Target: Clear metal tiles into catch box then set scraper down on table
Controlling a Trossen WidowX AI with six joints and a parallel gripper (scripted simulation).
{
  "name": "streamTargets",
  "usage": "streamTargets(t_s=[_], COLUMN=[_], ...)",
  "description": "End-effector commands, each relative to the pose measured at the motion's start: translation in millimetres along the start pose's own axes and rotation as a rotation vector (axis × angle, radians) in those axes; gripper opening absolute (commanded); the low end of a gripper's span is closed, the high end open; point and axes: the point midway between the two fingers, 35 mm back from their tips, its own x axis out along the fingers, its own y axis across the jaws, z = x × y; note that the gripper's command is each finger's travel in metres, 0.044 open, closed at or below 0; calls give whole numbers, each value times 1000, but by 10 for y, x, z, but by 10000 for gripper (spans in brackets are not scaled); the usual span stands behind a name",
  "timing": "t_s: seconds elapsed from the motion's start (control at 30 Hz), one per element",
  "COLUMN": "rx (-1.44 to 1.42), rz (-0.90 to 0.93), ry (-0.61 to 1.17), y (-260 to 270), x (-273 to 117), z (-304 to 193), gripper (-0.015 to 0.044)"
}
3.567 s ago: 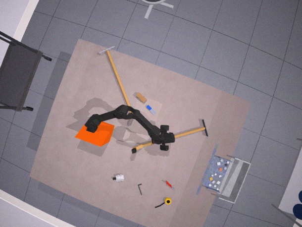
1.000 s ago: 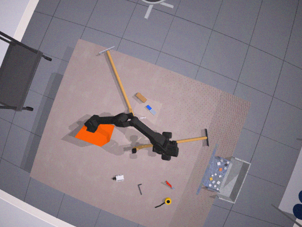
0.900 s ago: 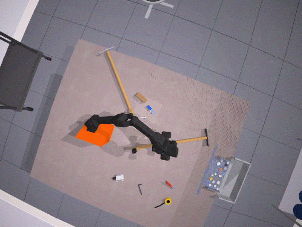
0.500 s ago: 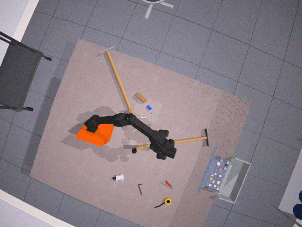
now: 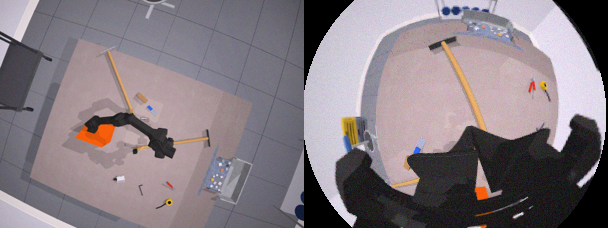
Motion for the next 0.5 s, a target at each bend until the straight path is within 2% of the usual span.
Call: streamTargets(t_s=[0.0, 0.47], rx=[-4, 1], rz=[-3, -5], ry=[4, 13], y=[15, -2], x=[55, 355], z=[-6, -35], gripper=[0, 0])
